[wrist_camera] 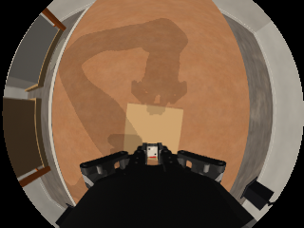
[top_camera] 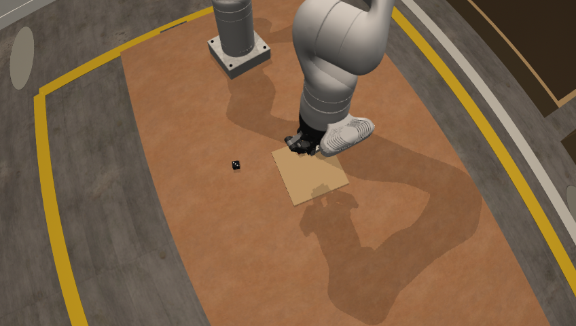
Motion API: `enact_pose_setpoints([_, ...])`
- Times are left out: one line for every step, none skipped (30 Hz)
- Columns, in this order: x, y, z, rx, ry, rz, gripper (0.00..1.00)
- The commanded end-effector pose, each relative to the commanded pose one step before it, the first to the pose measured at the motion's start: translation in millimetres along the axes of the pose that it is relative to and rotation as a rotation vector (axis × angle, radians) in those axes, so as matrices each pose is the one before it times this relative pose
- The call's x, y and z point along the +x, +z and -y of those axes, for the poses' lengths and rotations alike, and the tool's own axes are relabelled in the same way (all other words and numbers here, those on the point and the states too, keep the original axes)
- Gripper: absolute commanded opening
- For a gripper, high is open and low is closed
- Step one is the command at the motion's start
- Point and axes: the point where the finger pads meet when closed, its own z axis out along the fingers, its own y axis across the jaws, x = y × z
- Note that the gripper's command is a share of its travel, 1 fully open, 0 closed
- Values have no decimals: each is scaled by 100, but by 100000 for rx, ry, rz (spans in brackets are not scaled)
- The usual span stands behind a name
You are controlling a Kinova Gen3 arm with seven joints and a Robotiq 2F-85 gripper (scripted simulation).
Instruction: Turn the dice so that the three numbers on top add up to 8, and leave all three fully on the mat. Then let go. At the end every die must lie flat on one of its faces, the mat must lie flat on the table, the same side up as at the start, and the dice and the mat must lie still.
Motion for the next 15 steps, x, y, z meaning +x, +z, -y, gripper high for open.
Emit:
enact_pose_setpoints([35, -42, -86, 36, 230, -120, 11])
enact_pose_setpoints([0, 0, 0, 0, 0, 0, 11])
enact_pose_setpoints([0, 0, 0, 0, 0, 0, 11])
enact_pose_setpoints([0, 0, 0, 0, 0, 0, 11])
enact_pose_setpoints([0, 0, 0, 0, 0, 0, 11])
enact_pose_setpoints([0, 2, 0, 0, 0, 0, 11])
enact_pose_setpoints([0, 15, 0, 2, 0, 2, 11])
enact_pose_setpoints([1, 38, 0, 6, 0, 6, 11])
enact_pose_setpoints([1, 69, -1, 10, -1, 10, 11])
enact_pose_setpoints([2, 107, -2, 16, 0, 16, 11])
enact_pose_setpoints([2, 149, -3, 22, 1, 23, 11])
enact_pose_setpoints([3, 191, -3, 16, 0, 16, 11])
enact_pose_setpoints([4, 230, -4, 0, -1, 0, 11])
enact_pose_setpoints([4, 274, -5, 0, 1, 0, 11])
enact_pose_setpoints([5, 316, -6, 0, 0, 0, 11])
